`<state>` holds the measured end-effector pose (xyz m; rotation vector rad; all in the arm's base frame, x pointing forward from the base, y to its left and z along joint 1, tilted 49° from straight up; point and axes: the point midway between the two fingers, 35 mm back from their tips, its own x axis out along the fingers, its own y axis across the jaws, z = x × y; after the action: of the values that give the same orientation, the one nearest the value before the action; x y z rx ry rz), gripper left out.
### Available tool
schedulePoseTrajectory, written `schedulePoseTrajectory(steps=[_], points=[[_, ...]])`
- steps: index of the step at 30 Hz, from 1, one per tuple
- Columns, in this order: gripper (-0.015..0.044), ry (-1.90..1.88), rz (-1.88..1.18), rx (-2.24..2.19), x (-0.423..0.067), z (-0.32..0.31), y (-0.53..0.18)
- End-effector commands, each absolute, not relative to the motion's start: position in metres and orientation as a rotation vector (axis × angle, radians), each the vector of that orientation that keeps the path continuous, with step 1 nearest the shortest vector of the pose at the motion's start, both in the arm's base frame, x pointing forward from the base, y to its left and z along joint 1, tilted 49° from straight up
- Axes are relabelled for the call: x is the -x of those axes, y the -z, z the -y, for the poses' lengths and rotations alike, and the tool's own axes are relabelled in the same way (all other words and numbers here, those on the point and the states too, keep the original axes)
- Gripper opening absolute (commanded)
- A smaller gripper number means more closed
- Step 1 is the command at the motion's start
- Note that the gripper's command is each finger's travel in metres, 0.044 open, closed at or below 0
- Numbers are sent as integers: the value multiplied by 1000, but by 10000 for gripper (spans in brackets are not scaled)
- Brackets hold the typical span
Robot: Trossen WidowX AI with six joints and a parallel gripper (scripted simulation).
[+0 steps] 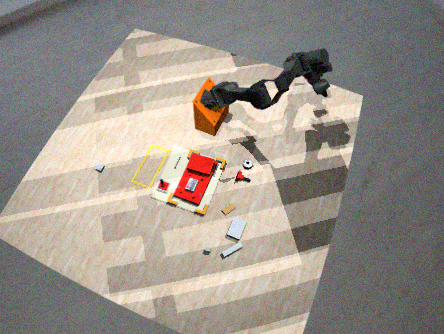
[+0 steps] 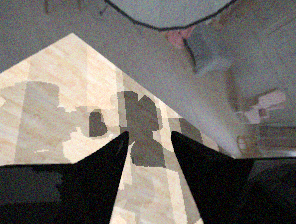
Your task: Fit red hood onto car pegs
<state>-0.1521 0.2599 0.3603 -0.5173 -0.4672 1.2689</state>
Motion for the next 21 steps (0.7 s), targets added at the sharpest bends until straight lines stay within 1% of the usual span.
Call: schedulePoseTrajectory(steps=[1,8,9,21], points=[[247,-1268,467,517,152,-260,-360],[431,-1217,430,508,127,-284,-357],[440,-1207,421,505,122,-288,-356],[440,-1091,303,463,47,-330,-345]])
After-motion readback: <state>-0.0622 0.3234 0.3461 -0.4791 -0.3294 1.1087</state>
